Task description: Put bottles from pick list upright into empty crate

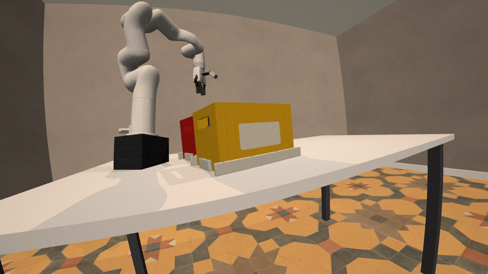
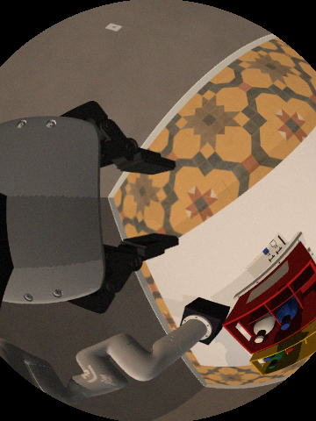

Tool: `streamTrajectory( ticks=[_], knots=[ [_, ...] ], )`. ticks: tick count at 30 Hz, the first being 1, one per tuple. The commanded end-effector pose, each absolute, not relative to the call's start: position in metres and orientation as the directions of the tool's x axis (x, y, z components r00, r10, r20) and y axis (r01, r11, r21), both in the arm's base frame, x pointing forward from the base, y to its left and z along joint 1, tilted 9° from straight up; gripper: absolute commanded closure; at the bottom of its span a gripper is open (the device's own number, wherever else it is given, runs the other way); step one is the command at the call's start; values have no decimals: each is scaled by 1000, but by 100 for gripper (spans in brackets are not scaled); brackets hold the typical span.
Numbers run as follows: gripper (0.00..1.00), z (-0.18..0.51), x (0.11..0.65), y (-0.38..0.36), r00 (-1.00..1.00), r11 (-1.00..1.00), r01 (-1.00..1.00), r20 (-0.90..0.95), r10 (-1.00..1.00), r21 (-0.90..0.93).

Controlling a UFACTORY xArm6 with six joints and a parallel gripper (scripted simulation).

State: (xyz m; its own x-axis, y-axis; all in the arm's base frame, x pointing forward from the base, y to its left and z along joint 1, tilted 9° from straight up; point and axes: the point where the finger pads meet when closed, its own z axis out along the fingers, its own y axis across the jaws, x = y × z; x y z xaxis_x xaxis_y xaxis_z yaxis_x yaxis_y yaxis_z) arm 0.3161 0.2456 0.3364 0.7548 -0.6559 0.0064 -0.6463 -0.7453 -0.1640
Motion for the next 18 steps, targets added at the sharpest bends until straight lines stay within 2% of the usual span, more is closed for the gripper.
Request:
streamTrajectory(
  ticks=[1,18],
  knots=[
    [35,338,317,246,755,-745,-646,7,-656,-168],
    [35,338,317,246,755,-745,-646,7,-656,-168]
  ],
)
